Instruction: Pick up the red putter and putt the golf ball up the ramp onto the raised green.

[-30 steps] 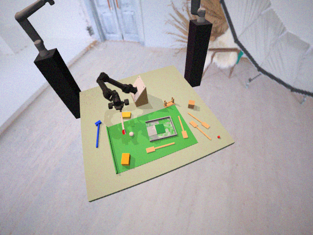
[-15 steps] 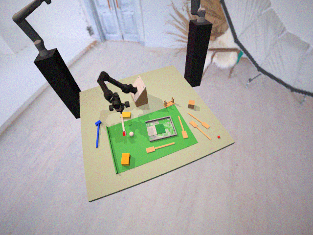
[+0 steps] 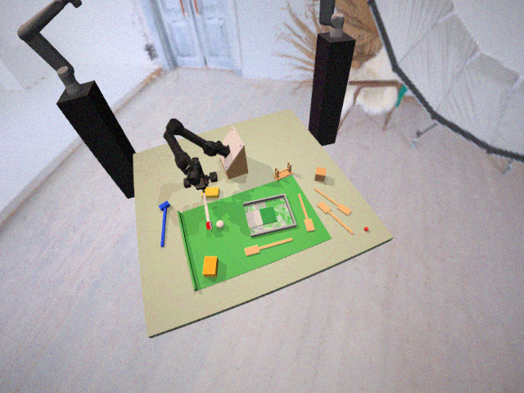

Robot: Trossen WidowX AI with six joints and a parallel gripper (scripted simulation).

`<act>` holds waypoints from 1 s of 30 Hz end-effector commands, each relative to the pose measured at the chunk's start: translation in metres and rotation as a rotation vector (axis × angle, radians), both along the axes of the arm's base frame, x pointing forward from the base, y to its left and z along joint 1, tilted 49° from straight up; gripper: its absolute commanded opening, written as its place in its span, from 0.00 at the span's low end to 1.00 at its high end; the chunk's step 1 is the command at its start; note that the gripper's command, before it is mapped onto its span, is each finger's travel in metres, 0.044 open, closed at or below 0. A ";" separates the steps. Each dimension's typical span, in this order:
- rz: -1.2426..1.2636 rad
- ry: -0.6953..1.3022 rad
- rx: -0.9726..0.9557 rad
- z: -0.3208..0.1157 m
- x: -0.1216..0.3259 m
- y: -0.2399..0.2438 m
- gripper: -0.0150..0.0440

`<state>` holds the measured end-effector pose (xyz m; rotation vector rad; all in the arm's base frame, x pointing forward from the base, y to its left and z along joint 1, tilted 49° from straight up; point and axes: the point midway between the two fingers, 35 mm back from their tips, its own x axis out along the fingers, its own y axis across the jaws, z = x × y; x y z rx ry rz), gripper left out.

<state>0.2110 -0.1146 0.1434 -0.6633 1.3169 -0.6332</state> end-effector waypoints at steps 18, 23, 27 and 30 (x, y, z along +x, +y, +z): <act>0.007 -0.005 0.003 0.020 0.001 -0.020 0.25; 0.008 -0.005 0.003 0.021 0.001 -0.021 0.25; 0.001 0.001 0.003 0.016 0.000 -0.018 0.25; 0.002 0.002 0.021 -0.005 0.008 0.000 0.25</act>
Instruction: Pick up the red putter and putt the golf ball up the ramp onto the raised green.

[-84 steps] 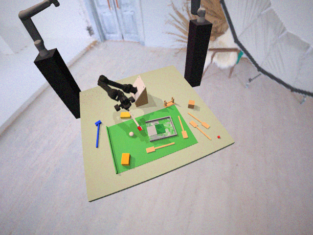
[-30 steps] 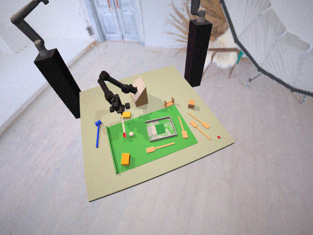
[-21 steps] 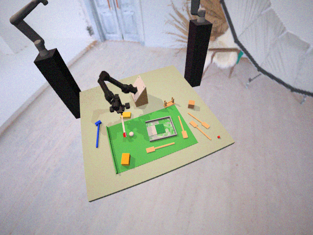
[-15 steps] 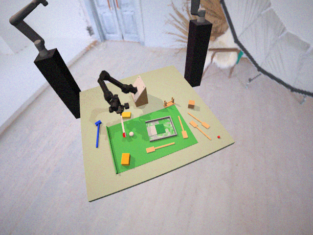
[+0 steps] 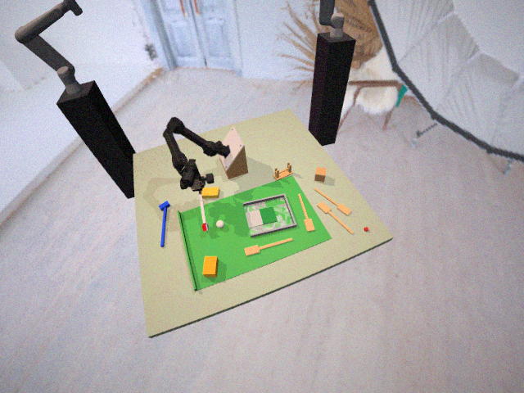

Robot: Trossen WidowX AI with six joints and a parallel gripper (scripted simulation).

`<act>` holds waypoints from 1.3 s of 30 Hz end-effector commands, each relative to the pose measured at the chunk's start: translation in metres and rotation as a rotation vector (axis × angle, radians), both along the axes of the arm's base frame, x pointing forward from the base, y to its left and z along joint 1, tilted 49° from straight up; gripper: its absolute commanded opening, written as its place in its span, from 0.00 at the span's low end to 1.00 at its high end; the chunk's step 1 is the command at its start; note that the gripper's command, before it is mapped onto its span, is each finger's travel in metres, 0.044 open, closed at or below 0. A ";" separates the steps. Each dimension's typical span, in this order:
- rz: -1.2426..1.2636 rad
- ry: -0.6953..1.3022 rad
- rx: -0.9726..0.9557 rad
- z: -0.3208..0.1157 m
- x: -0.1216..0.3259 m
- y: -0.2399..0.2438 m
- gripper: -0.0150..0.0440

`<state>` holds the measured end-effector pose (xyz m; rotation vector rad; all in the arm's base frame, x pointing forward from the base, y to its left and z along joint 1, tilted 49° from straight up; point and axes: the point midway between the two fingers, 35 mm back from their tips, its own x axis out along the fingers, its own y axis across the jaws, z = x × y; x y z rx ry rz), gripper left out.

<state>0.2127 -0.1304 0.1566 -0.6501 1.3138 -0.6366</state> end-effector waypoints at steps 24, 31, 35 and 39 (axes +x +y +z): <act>0.017 0.008 0.008 -0.076 0.001 0.113 0.25; 0.015 0.007 0.003 -0.058 -0.005 0.132 0.25; 0.017 0.011 0.002 -0.064 -0.003 0.125 0.25; 0.017 0.011 0.002 -0.064 -0.003 0.125 0.25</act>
